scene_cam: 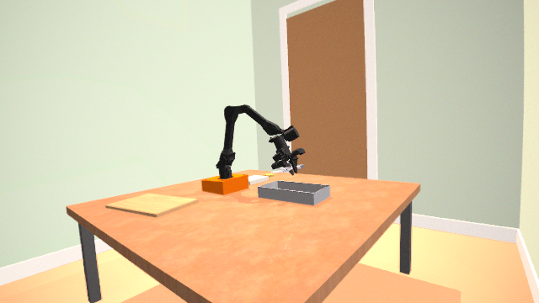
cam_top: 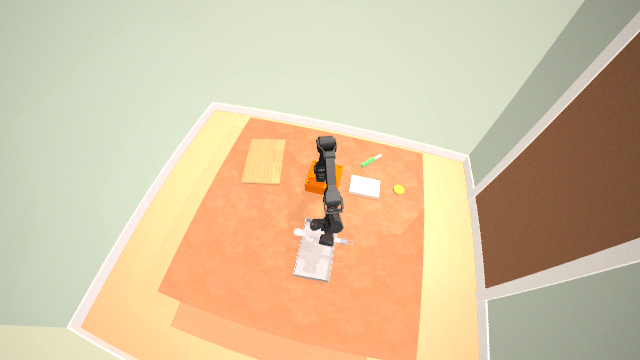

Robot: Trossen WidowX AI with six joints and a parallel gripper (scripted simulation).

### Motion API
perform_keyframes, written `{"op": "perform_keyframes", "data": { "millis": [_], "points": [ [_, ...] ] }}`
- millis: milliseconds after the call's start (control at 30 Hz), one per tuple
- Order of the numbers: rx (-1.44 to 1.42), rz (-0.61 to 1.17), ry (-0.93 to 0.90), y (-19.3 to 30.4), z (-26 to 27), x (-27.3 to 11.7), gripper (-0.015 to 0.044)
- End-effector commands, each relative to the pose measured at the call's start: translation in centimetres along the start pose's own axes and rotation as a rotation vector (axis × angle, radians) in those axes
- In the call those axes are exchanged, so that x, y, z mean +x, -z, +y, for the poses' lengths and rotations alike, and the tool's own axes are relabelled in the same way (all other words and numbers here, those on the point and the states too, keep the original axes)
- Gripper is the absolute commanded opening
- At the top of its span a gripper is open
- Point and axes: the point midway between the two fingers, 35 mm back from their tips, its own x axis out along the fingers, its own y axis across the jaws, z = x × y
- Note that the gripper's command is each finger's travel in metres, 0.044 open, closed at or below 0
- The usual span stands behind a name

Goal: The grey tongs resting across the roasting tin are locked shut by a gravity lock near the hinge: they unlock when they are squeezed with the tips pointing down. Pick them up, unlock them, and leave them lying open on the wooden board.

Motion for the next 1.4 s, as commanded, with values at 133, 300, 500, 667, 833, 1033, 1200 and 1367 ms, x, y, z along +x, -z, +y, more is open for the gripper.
{"op": "perform_keyframes", "data": {
  "millis": [133, 300, 500, 667, 833, 1033, 1200, 1367],
  "points": [
    [0.047, 0.000, 0.086, 0.19, 0.31, 0.23, -0.0150],
    [0.078, -0.005, 0.152, 0.24, 0.31, 0.35, -0.0150],
    [0.118, -0.014, 0.232, 0.28, 0.27, 0.41, -0.0150],
    [0.151, -0.024, 0.298, 0.30, 0.20, 0.37, -0.0150],
    [0.186, -0.036, 0.365, 0.29, 0.11, 0.27, -0.0150],
    [0.230, -0.053, 0.444, 0.27, -0.04, 0.04, -0.0150],
    [0.248, -0.061, 0.477, 0.25, -0.10, -0.08, -0.0150],
    [0.248, -0.061, 0.477, 0.25, -0.10, -0.08, -0.0150]
  ]
}}
